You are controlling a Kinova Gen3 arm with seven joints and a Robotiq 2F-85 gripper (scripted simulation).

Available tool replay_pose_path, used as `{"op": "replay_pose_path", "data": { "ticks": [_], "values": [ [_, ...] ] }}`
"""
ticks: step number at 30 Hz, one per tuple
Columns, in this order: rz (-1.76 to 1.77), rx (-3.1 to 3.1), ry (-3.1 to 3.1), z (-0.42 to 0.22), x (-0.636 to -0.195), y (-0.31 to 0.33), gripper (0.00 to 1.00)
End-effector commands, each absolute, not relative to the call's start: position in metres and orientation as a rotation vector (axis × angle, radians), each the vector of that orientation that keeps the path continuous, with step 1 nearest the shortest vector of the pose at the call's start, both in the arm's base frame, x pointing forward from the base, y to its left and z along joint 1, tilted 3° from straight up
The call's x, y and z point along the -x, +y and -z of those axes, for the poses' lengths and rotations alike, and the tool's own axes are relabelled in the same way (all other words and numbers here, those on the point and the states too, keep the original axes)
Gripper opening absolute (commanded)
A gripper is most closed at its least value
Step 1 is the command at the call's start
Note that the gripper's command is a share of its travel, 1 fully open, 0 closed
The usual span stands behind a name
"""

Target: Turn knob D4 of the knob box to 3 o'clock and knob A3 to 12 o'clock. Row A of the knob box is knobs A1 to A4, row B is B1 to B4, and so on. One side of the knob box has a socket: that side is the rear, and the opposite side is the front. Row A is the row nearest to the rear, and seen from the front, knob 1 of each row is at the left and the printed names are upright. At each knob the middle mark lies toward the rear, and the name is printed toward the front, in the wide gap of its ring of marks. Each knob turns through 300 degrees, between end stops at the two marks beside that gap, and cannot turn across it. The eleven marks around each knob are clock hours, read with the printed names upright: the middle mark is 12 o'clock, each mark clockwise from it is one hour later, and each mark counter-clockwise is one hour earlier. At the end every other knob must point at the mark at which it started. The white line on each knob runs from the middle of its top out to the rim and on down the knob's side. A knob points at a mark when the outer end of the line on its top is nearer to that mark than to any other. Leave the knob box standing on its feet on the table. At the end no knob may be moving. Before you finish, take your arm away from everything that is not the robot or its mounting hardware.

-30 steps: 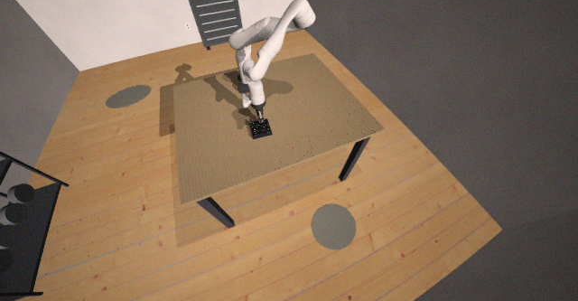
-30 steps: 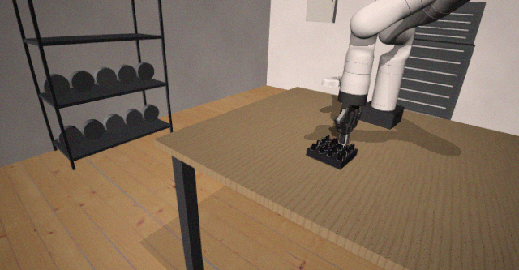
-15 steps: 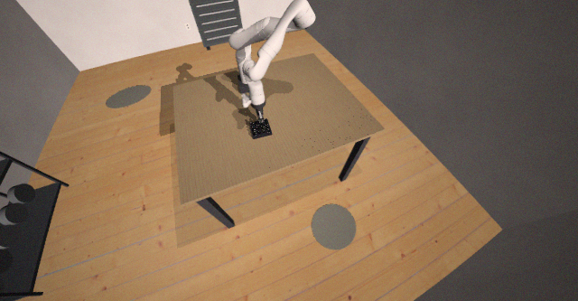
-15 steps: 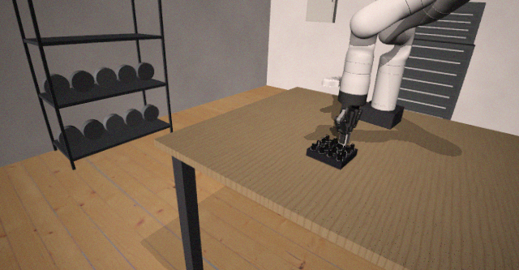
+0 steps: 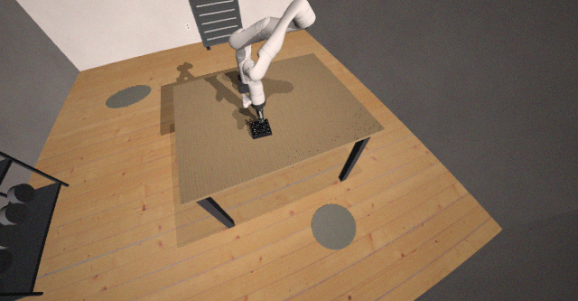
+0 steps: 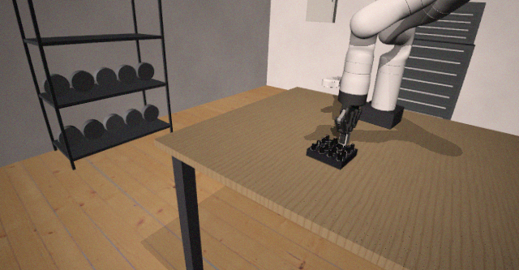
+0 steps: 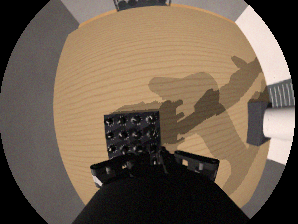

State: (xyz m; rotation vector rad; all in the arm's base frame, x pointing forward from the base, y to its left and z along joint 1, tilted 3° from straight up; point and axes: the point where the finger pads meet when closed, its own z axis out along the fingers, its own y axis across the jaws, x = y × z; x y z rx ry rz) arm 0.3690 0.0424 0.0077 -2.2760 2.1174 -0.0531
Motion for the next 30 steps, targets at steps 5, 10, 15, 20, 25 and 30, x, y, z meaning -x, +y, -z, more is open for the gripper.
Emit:
{"op": "replay_pose_path", "data": {
  "ticks": [5, 10, 15, 20, 25, 30],
  "values": [
    [0.056, 2.305, 2.088, -0.0069, -0.3685, 0.0411, 0.08],
    [0.056, 2.334, 2.056, -0.0069, -0.3685, 0.0411, 0.08],
    [0.057, 2.373, 2.012, -0.0069, -0.3686, 0.0411, 0.08],
    [0.058, 2.400, 1.981, -0.0069, -0.3686, 0.0411, 0.08],
    [0.059, 2.450, 1.919, -0.0070, -0.3686, 0.0411, 0.08],
    [0.061, 2.508, 1.845, -0.0070, -0.3687, 0.0412, 0.08]
  ]
}}
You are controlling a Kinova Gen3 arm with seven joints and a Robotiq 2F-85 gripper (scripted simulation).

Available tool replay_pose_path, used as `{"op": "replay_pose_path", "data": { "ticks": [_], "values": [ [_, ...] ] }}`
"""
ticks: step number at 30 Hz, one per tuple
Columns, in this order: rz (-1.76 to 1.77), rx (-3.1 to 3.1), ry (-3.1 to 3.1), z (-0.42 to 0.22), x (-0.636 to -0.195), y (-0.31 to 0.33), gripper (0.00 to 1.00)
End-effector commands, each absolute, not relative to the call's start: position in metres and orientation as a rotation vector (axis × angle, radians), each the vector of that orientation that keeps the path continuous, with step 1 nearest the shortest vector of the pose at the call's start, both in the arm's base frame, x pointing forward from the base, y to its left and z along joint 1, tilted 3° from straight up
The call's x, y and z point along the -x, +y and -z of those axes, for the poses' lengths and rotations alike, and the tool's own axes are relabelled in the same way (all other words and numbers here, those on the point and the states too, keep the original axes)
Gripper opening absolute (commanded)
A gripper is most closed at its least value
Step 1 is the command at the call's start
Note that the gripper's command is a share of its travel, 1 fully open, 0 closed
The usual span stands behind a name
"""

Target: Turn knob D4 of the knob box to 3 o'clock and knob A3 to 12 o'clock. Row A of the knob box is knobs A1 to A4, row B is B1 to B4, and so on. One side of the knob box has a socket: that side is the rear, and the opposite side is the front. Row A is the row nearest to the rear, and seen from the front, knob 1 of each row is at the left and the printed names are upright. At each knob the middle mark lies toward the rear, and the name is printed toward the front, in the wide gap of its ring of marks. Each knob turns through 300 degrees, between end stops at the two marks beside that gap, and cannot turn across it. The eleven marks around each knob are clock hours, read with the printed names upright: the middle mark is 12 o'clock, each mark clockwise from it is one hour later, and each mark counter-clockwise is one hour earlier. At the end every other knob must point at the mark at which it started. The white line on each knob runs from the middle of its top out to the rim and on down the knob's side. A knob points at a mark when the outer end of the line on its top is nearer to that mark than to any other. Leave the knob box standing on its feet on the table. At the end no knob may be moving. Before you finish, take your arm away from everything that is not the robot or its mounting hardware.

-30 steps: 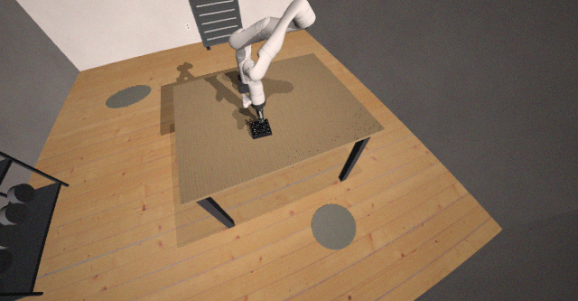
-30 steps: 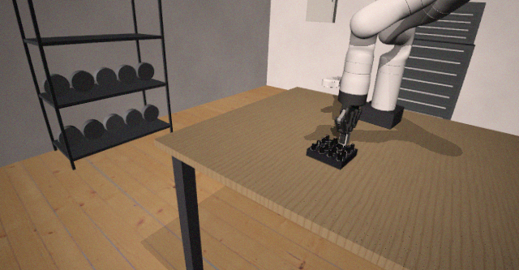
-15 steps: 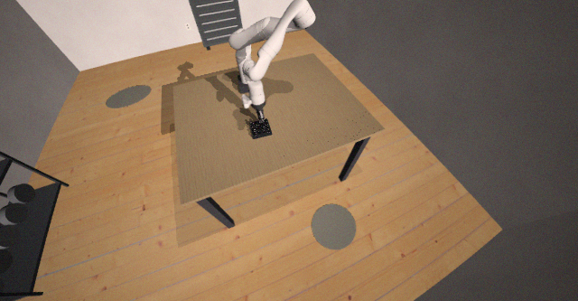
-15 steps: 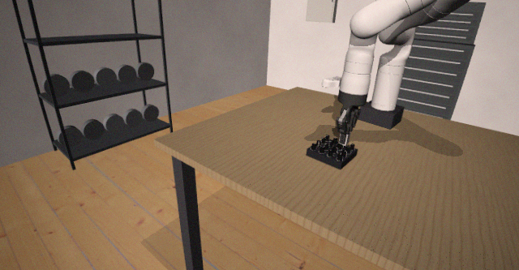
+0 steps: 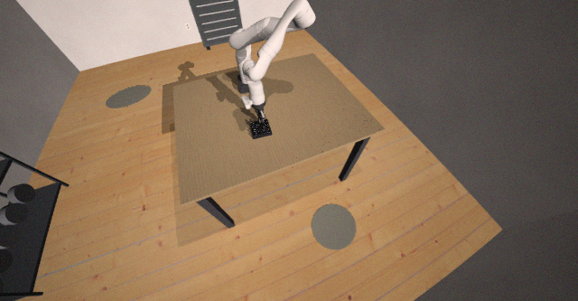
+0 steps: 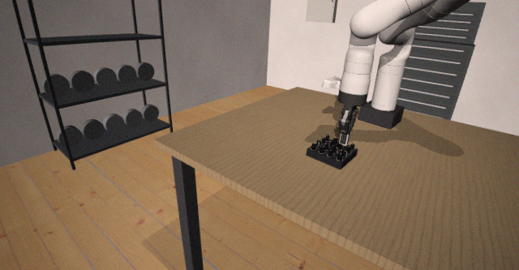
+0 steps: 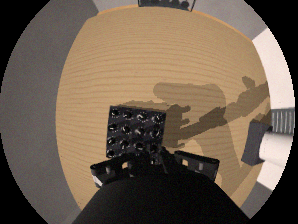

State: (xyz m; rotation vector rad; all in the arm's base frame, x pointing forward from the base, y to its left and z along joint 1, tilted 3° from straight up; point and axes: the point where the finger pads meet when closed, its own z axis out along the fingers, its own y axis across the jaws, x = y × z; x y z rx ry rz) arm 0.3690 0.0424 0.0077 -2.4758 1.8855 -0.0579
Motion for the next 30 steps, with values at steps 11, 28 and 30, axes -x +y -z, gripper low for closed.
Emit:
{"op": "replay_pose_path", "data": {
  "ticks": [11, 28, 30],
  "values": [
    [0.064, 2.623, 1.682, -0.0070, -0.3688, 0.0412, 0.08],
    [0.069, 2.822, 1.333, -0.0070, -0.3690, 0.0412, 0.08],
    [0.069, 2.847, 1.281, -0.0070, -0.3691, 0.0413, 0.08]
  ]
}}
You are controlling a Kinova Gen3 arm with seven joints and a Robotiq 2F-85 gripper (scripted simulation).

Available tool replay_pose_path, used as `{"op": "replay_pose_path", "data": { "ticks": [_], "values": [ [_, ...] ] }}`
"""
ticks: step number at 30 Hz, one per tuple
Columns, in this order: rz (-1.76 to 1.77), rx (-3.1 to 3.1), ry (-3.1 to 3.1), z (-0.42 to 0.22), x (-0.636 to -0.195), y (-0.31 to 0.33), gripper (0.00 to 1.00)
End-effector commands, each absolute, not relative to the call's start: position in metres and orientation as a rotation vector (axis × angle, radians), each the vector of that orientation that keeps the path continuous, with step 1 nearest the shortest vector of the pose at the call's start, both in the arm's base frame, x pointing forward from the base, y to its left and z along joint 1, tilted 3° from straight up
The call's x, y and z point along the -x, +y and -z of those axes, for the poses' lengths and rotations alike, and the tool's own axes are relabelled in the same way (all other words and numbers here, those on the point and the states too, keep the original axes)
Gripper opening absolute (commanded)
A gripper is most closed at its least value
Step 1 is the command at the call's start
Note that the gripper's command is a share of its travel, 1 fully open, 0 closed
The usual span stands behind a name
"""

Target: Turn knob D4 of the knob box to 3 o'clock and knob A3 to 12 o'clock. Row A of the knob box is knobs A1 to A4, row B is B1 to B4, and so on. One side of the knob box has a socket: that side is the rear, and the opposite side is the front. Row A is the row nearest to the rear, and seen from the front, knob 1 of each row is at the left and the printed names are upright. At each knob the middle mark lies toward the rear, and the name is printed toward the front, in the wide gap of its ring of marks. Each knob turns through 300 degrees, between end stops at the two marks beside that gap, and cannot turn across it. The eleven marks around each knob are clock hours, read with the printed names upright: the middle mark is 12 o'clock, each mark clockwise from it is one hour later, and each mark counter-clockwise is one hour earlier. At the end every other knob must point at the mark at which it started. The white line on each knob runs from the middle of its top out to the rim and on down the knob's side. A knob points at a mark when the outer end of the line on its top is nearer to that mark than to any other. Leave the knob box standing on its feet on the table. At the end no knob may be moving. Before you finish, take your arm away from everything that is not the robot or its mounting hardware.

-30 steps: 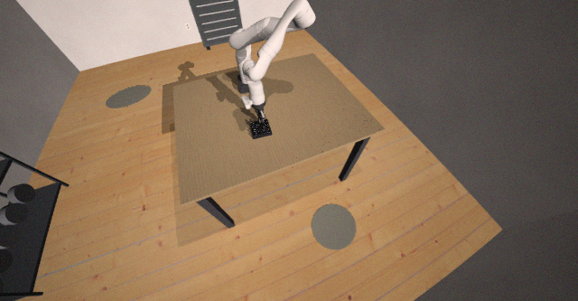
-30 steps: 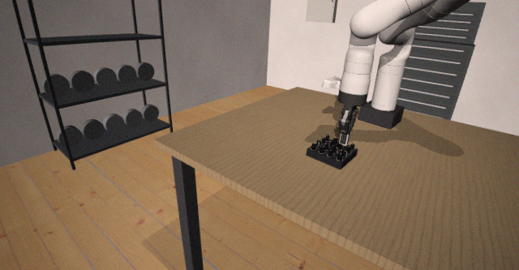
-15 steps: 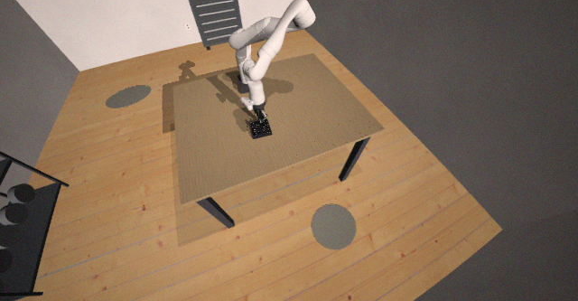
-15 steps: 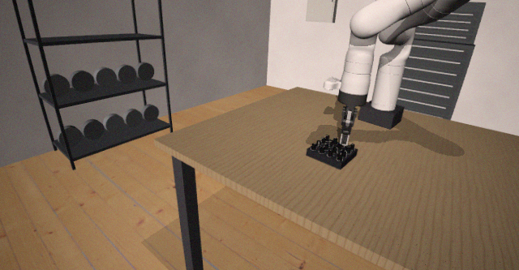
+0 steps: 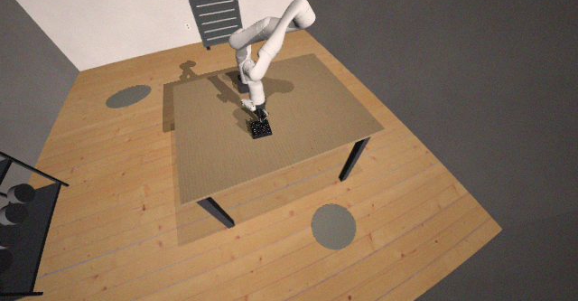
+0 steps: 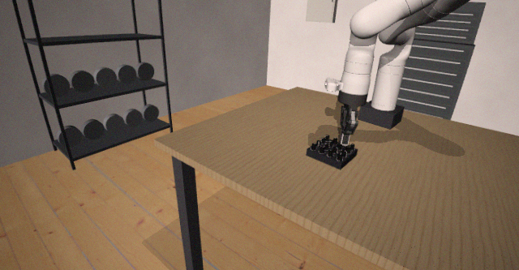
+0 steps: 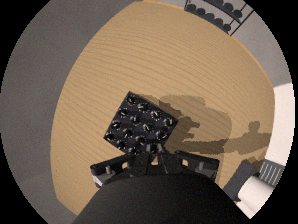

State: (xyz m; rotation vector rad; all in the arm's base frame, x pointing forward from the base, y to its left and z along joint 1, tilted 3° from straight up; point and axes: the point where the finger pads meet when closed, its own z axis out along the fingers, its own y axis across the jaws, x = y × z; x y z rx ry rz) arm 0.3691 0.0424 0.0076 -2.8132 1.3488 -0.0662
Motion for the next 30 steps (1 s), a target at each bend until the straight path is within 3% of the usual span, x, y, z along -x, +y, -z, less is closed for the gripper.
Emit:
{"op": "replay_pose_path", "data": {
  "ticks": [1, 30],
  "values": [
    [0.070, 2.859, 1.254, -0.0070, -0.3691, 0.0413, 0.08],
    [0.077, 3.083, 0.557, -0.0072, -0.3697, 0.0414, 0.08]
  ]
}}
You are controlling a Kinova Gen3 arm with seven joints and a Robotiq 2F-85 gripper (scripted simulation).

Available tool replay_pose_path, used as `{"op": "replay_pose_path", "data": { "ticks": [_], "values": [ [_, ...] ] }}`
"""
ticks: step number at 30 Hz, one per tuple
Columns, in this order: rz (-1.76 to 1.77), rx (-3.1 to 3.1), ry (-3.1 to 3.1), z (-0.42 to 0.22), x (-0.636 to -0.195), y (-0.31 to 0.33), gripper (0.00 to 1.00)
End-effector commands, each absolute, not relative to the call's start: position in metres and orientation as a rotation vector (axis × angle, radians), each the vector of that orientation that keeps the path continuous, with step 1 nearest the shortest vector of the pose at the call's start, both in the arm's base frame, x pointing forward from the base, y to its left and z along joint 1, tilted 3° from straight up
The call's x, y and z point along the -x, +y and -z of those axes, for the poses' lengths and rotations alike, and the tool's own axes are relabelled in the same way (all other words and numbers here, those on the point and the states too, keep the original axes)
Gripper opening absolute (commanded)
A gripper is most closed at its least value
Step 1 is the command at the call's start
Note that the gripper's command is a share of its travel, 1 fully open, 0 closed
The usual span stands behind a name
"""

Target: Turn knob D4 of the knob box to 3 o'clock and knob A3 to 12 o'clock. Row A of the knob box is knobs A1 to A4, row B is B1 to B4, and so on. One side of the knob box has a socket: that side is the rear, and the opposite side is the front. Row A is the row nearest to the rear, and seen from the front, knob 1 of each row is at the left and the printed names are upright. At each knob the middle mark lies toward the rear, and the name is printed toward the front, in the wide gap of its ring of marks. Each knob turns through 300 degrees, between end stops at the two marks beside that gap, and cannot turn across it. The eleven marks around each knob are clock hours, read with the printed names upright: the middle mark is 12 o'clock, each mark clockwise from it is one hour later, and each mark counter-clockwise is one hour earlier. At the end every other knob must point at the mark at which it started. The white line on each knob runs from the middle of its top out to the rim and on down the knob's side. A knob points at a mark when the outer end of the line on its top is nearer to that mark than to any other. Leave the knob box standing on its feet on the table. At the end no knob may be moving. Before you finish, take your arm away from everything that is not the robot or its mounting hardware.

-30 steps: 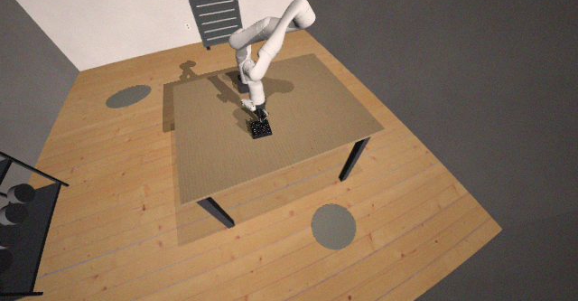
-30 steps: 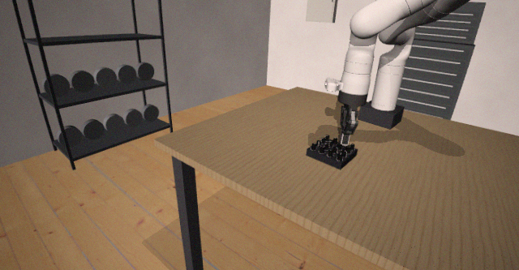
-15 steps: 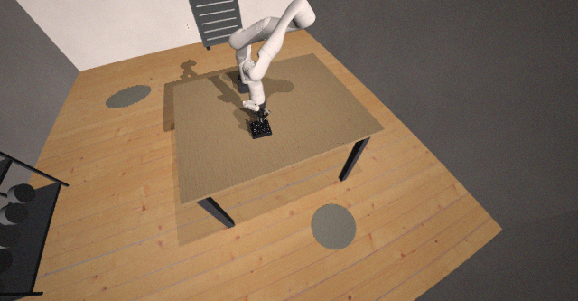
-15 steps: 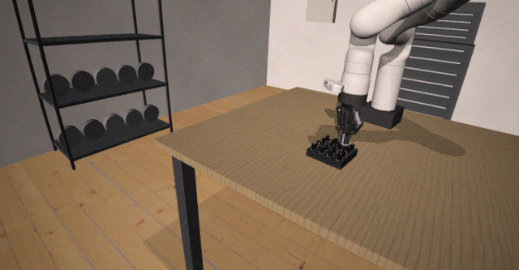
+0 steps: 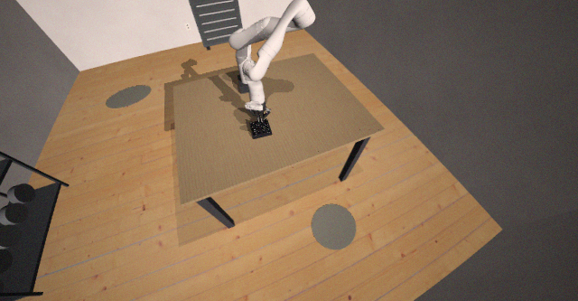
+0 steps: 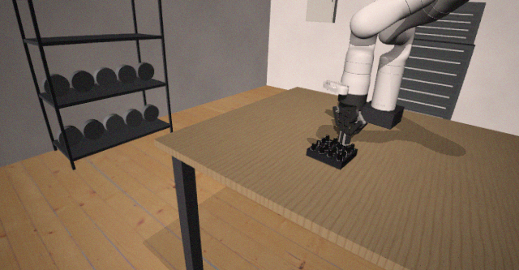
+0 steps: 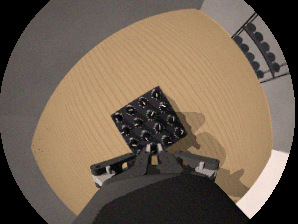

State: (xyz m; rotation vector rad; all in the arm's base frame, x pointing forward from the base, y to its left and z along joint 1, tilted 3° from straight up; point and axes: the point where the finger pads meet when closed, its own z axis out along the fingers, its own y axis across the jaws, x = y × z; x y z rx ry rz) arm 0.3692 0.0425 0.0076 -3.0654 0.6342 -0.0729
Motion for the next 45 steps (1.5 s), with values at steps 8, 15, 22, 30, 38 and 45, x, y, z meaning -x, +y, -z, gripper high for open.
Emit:
{"op": "replay_pose_path", "data": {
  "ticks": [8, 15, 22, 30, 38, 45],
  "values": [
    [0.078, 3.114, 0.369, -0.0072, -0.3699, 0.0415, 0.08],
    [0.079, 3.126, 0.259, -0.0072, -0.3700, 0.0415, 0.08],
    [0.079, 3.137, 0.116, -0.0073, -0.3702, 0.0416, 0.08],
    [0.080, 3.141, 0.014, -0.0073, -0.3703, 0.0416, 0.08],
    [0.080, 3.141, -0.091, -0.0073, -0.3704, 0.0416, 0.08],
    [0.080, 3.140, -0.152, -0.0074, -0.3705, 0.0416, 0.08]
  ]
}}
